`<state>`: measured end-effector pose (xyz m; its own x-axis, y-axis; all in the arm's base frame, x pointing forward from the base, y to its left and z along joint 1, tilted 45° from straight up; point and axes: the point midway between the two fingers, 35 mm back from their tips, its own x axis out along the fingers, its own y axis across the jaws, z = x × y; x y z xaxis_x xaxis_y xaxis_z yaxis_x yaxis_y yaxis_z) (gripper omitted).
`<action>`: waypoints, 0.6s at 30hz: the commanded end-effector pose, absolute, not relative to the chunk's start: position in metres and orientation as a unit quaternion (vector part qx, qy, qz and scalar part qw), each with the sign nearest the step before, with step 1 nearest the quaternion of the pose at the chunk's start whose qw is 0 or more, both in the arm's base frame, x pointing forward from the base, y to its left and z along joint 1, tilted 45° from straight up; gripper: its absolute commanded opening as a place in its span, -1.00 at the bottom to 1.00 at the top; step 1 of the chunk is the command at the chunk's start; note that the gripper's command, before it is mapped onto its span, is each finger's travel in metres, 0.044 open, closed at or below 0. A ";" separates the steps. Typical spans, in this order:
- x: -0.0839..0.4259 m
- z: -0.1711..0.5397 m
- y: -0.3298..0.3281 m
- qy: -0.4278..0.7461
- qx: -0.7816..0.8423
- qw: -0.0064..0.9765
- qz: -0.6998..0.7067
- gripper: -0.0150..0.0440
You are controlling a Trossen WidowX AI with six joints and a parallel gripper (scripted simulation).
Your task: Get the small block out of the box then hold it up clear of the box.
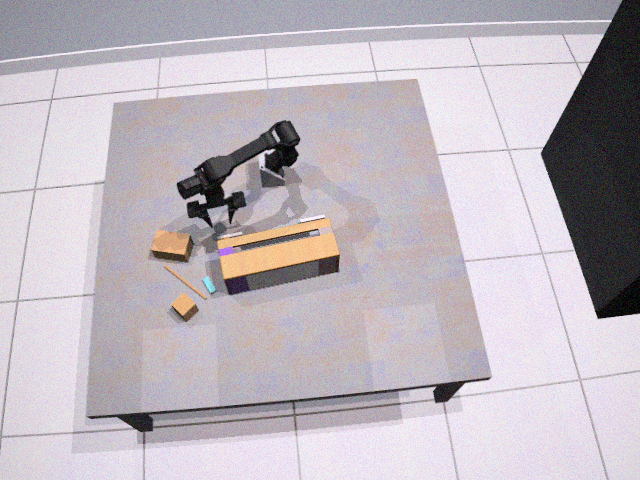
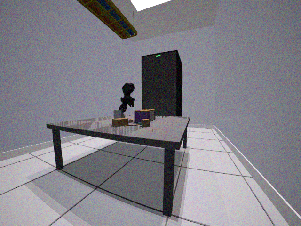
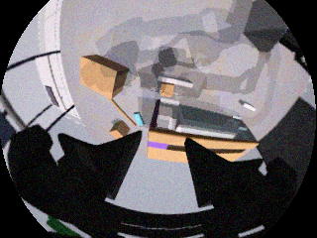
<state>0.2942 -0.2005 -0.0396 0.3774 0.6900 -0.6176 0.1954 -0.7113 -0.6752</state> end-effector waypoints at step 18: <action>0.294 -0.116 -0.134 -0.276 -0.788 0.266 0.482 0.47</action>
<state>0.2961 -0.1415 -0.1116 0.3887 0.6845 -0.6168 0.1846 -0.7137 -0.6757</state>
